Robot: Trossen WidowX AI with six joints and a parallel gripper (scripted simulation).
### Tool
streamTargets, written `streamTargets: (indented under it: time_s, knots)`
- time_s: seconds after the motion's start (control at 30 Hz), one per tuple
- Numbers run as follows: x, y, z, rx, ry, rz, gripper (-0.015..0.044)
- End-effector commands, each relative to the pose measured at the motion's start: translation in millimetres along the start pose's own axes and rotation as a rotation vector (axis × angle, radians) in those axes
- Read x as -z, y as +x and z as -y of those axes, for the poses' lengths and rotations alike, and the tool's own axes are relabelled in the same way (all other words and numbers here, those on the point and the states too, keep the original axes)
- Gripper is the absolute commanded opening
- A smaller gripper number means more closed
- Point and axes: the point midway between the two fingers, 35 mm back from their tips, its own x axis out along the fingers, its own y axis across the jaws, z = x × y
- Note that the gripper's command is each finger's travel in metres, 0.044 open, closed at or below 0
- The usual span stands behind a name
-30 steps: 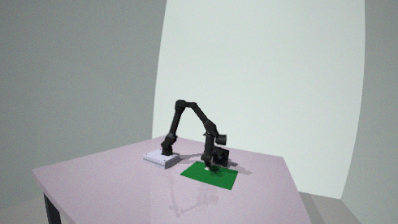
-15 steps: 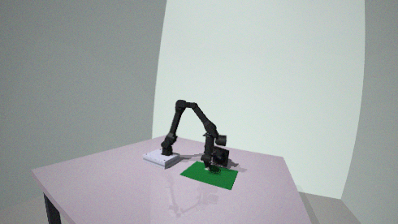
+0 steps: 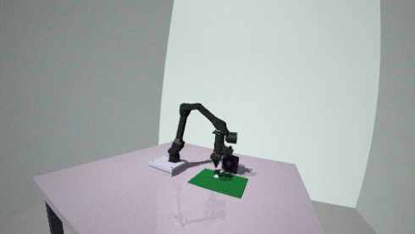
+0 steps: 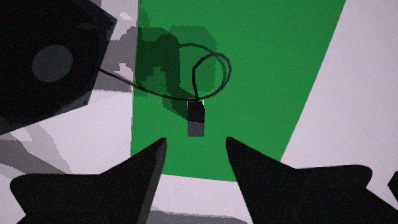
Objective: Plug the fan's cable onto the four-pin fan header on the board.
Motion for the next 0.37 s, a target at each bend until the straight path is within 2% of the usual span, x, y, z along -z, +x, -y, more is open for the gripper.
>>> streamTargets:
  time_s: [0.0, 0.23, 0.33]
  knots:
    - [17, -6, -4, 0.0, -0.001, -0.007, 0.026]
    - [102, -6, -19, -0.001, 0.0, -0.015, 0.026]
    - [119, -3, -21, -0.002, 0.0, -0.016, 0.026]
